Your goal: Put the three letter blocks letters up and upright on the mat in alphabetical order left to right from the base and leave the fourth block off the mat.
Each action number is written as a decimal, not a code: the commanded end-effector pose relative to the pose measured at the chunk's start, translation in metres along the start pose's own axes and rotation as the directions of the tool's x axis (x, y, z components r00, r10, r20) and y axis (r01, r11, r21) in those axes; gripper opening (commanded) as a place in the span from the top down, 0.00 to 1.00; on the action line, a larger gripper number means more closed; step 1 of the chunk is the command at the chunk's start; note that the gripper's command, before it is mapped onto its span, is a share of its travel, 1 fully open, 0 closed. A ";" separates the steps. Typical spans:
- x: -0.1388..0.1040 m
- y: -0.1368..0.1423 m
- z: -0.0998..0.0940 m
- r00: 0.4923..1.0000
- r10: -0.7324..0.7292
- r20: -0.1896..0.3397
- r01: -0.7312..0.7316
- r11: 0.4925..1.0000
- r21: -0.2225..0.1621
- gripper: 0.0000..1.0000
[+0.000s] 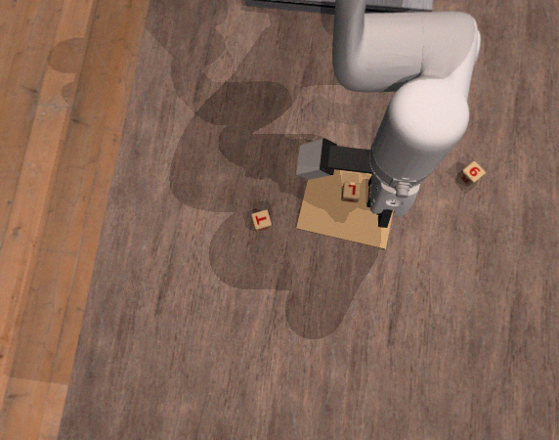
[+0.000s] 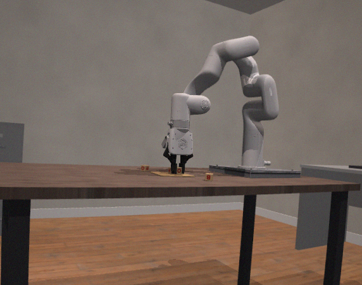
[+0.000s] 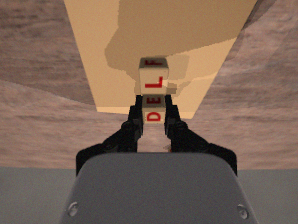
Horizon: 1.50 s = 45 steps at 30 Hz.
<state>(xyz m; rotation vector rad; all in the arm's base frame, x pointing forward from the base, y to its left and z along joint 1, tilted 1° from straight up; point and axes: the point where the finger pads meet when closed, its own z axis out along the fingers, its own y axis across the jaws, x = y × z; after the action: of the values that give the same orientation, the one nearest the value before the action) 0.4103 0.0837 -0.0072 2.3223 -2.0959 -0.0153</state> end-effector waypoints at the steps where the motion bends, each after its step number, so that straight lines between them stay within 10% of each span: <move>1: 0.000 -0.001 -0.001 1.000 0.000 0.000 0.000 1.000 0.003 0.79; 45: 0.000 -0.001 -0.001 1.000 0.000 0.000 0.000 1.000 0.003 0.79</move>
<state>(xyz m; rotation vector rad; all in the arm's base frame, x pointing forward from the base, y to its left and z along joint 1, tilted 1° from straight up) 0.4103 0.0837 -0.0072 2.3223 -2.0959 -0.0153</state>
